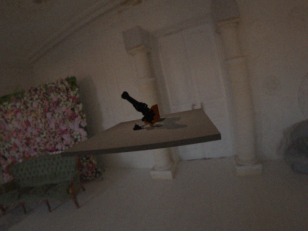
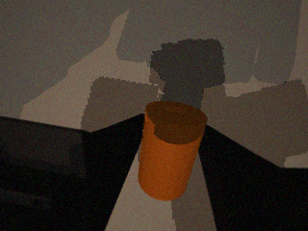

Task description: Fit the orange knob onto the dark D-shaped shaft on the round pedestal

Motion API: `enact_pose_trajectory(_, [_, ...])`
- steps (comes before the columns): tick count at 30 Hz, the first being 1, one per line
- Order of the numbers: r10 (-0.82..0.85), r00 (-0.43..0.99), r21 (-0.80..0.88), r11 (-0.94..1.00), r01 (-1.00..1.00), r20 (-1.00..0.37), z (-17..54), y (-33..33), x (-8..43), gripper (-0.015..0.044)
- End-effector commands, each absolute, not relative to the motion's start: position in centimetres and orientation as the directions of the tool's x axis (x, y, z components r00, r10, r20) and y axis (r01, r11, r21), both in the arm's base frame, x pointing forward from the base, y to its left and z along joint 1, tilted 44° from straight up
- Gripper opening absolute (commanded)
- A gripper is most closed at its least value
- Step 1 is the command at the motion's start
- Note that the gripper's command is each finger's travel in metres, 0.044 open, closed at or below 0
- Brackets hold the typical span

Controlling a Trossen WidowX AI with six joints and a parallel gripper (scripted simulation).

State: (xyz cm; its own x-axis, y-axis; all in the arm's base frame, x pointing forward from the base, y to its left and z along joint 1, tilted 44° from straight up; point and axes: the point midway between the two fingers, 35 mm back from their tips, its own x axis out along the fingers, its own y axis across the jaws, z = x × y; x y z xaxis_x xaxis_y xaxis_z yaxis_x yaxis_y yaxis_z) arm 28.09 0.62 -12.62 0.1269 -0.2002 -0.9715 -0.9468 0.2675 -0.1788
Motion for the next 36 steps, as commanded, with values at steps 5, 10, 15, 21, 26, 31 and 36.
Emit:
enact_pose_trajectory(5, [-0.096,0.158,-0.178,0.262,-0.948,-0.983,-12.0,0.2,27.8,0.0181])
enact_pose_trajectory(10, [-0.027,0.177,-0.178,0.262,-0.949,-0.984,-11.7,-0.1,27.6,0.0181])
enact_pose_trajectory(15, [0.042,0.194,-0.177,0.261,-0.949,-0.980,-11.4,-0.5,27.4,0.0181])
enact_pose_trajectory(21, [0.124,0.214,-0.176,0.261,-0.949,-0.969,-11.1,-0.9,27.2,0.0181])
enact_pose_trajectory(26, [0.193,0.229,-0.175,0.260,-0.949,-0.954,-10.8,-1.3,27.1,0.0181])
enact_pose_trajectory(31, [0.266,0.244,-0.174,0.260,-0.950,-0.933,-10.6,-1.7,26.9,0.0181])
enact_pose_trajectory(36, [0.347,0.259,-0.173,0.259,-0.950,-0.901,-10.4,-2.2,26.7,0.0181])
